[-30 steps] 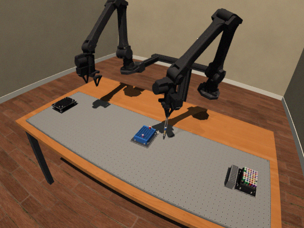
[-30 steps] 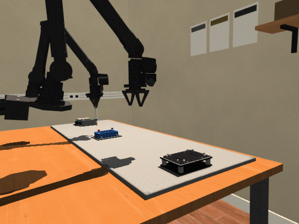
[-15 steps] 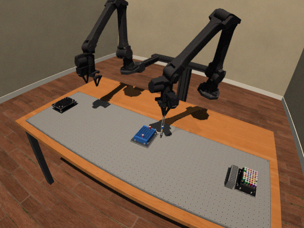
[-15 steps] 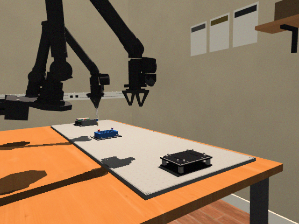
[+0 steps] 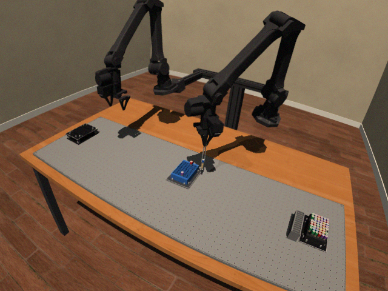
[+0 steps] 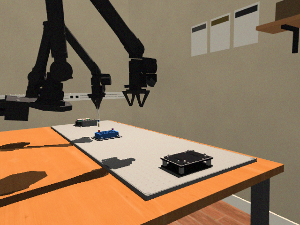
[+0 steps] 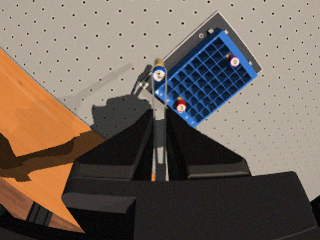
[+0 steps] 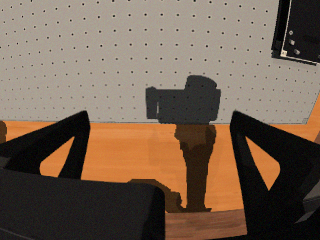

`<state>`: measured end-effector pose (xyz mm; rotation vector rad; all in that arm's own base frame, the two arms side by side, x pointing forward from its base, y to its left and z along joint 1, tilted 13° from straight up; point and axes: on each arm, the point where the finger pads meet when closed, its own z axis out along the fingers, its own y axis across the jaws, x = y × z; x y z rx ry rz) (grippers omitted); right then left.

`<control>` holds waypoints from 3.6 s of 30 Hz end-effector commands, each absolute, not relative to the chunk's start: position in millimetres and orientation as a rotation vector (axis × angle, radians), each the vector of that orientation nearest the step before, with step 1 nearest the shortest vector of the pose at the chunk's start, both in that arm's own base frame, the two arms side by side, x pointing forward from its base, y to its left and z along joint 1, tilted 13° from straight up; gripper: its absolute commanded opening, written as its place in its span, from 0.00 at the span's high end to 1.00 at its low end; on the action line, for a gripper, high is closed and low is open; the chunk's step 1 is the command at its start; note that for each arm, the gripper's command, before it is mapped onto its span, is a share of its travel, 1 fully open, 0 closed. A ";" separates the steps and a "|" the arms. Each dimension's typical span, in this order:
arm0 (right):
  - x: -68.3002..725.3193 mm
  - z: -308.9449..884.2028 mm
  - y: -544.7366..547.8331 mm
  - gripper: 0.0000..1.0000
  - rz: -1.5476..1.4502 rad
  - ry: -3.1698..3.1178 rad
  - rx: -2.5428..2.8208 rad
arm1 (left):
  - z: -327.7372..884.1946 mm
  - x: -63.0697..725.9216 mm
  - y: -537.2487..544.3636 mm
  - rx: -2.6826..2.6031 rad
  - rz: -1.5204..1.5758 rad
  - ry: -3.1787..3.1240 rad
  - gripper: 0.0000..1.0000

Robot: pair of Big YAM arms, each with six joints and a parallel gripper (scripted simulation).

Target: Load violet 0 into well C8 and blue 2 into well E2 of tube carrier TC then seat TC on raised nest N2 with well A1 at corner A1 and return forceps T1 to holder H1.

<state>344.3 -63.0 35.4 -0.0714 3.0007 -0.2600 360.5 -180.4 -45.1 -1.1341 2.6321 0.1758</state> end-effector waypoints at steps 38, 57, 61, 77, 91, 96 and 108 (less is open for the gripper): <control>375.0 59.9 -67.8 0.00 -0.270 2.920 -0.032 | -51.8 364.0 -254.0 -1.135 0.161 2.624 0.91; 375.0 59.9 -67.8 0.00 -0.270 2.920 -0.032 | -58.7 361.5 -291.3 -1.141 0.152 2.620 0.91; 375.0 59.9 -67.8 0.00 -0.270 2.920 -0.032 | -60.0 359.9 -297.0 -1.143 0.155 2.624 0.91; 375.0 59.9 -67.8 0.00 -0.270 2.920 -0.032 | -55.9 351.3 -272.5 -1.135 0.201 2.631 0.91; 375.0 59.9 -67.8 0.00 -0.270 2.920 -0.032 | -57.7 356.5 -276.3 -1.138 0.165 2.617 0.91; 375.0 59.9 -67.8 0.00 -0.270 2.920 -0.032 | -57.5 356.8 -276.3 -1.137 0.164 2.616 0.91; 375.0 59.9 -67.8 0.00 -0.270 2.920 -0.032 | -57.5 357.3 -276.4 -1.137 0.163 2.613 0.91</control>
